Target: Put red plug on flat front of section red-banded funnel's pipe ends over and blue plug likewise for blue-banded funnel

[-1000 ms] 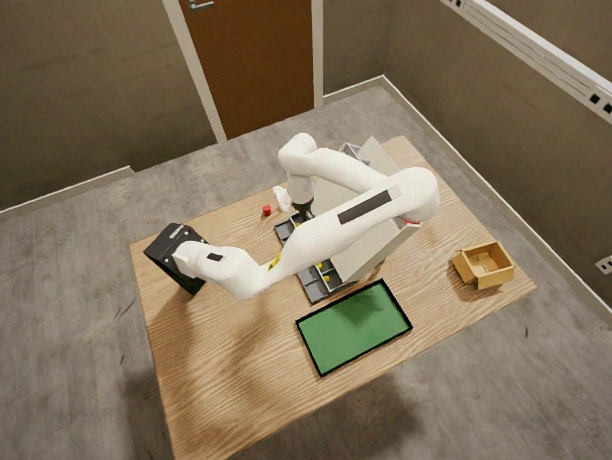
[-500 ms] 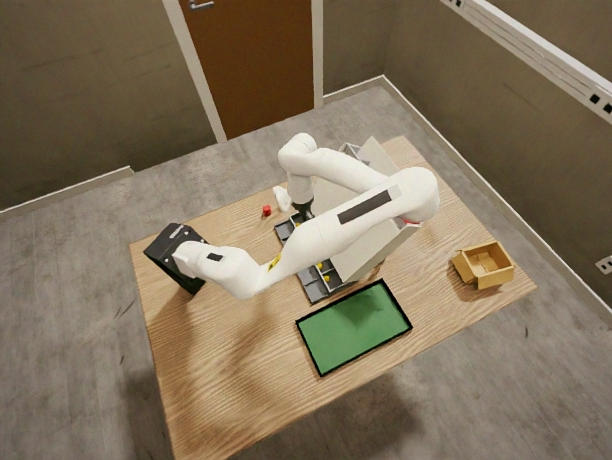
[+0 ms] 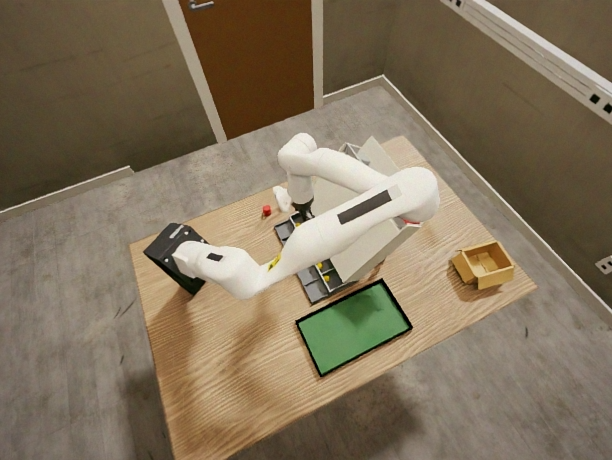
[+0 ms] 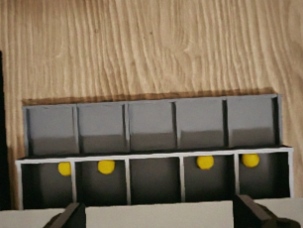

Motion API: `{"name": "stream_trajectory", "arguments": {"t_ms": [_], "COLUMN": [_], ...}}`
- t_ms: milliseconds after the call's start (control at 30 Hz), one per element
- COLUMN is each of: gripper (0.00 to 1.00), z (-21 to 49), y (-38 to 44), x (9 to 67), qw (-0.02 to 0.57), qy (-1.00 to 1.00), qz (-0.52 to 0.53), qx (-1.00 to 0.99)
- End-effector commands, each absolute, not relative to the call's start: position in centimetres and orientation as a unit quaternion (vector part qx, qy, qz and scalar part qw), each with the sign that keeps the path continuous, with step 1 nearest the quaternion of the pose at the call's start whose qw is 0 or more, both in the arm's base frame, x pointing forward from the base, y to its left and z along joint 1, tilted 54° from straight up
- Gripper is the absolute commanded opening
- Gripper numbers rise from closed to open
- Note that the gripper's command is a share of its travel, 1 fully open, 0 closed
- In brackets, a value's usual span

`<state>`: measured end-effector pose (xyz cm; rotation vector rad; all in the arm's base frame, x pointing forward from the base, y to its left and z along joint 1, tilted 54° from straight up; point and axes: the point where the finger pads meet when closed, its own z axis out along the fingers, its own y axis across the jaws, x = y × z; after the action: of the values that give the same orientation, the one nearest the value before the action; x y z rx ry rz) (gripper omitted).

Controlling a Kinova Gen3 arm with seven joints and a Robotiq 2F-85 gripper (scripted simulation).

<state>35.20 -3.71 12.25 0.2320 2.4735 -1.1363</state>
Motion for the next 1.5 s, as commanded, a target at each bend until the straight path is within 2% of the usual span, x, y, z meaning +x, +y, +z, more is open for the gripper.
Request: {"name": "stream_trajectory", "arguments": {"t_ms": [0, 1000, 1033, 1467], "gripper": [0.70, 0.70, 0.70, 0.70], "z": [12.3, 12.3, 5.8, -1.5], "y": [-3.7, -3.7, -3.0, -2.3], "x": [35.2, 35.2, 37.9, 40.9], "qw": [0.204, 0.204, 0.206, 0.206], "qy": [0.887, 0.887, 0.887, 0.887], "qz": [-0.407, -0.407, -0.406, -0.406], "qx": [0.083, 0.083, 0.083, 0.083]}}
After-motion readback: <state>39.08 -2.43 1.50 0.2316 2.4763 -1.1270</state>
